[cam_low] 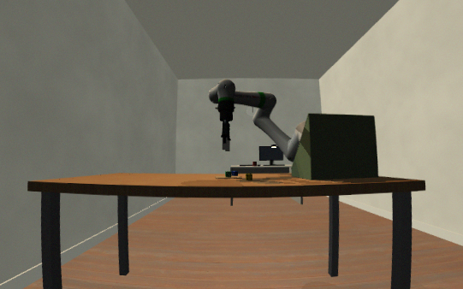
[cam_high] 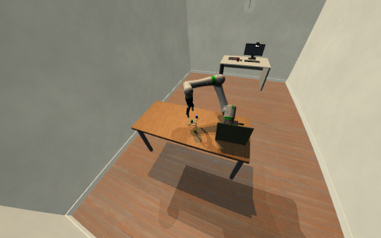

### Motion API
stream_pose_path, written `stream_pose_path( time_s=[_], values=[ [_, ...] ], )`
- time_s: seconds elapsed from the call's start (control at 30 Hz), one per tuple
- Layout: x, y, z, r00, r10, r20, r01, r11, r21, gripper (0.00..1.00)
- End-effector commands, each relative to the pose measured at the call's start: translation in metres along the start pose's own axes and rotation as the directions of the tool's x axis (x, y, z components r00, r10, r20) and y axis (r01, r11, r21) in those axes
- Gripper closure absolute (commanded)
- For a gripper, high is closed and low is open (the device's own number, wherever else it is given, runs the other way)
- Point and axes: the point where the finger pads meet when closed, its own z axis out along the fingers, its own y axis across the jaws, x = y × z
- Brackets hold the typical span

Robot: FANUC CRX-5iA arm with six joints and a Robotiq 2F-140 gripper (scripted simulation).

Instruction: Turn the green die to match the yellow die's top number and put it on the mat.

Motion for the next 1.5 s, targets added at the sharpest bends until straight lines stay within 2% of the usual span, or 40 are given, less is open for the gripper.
stream_pose_path(
  time_s=[0.0, 0.47, 1.47],
  values=[
    [0.000, 0.000, -0.003, 1.000, 0.000, 0.000, 0.000, 1.000, 0.000, 0.00],
    [0.000, 0.000, -0.036, 1.000, 0.000, 0.000, 0.000, 1.000, 0.000, 0.00],
    [0.000, 0.000, -0.039, 1.000, 0.000, 0.000, 0.000, 1.000, 0.000, 0.00]
  ],
)
